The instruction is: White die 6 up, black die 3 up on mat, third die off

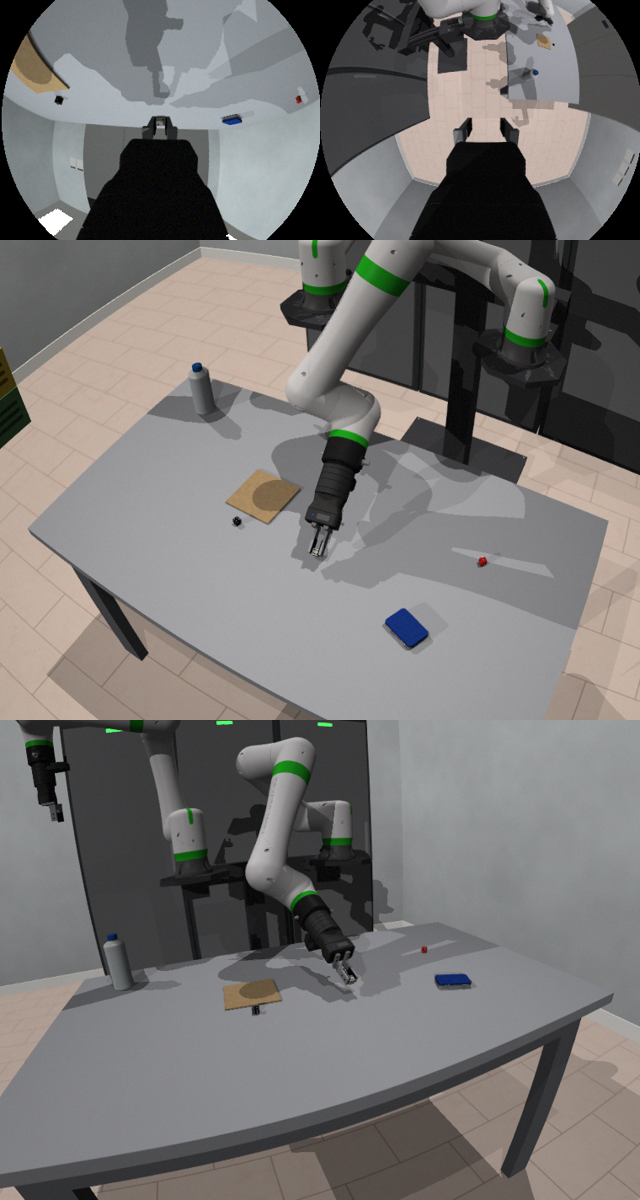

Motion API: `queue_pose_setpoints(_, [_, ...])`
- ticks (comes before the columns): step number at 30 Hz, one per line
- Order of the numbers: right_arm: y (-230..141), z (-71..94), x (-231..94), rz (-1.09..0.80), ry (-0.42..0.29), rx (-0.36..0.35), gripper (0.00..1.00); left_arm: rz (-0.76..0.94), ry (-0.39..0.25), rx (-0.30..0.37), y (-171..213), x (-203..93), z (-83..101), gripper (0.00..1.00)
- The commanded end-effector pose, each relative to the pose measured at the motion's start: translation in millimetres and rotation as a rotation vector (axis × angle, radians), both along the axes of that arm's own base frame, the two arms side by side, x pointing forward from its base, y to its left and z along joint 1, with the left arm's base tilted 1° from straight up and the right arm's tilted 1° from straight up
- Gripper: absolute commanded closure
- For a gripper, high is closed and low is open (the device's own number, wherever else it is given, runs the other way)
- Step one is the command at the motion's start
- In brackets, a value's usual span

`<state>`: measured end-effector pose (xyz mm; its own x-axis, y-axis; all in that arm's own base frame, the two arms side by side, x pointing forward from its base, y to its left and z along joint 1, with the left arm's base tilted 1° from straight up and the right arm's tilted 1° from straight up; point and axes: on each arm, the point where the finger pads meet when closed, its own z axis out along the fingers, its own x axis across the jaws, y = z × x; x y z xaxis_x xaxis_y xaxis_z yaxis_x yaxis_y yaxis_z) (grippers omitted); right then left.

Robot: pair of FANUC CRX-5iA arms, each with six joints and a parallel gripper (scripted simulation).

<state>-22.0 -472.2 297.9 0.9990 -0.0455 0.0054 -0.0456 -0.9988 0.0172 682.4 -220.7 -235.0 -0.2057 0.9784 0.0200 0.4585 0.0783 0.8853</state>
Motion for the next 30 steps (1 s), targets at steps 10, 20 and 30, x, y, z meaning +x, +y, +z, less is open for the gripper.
queue_pose_setpoints(10, [0,0.9,0,0.000,0.000,-0.002,0.00,0.000,-0.003,-0.001,0,1,-18.0,0.66])
queue_pose_setpoints(20, [0,0.9,0,0.000,0.000,-0.002,0.00,0.000,-0.003,-0.001,0,1,-18.4,0.66])
queue_pose_setpoints(30, [0,0.9,0,0.000,0.000,-0.002,0.00,0.000,-0.003,-0.001,0,1,-18.4,0.66])
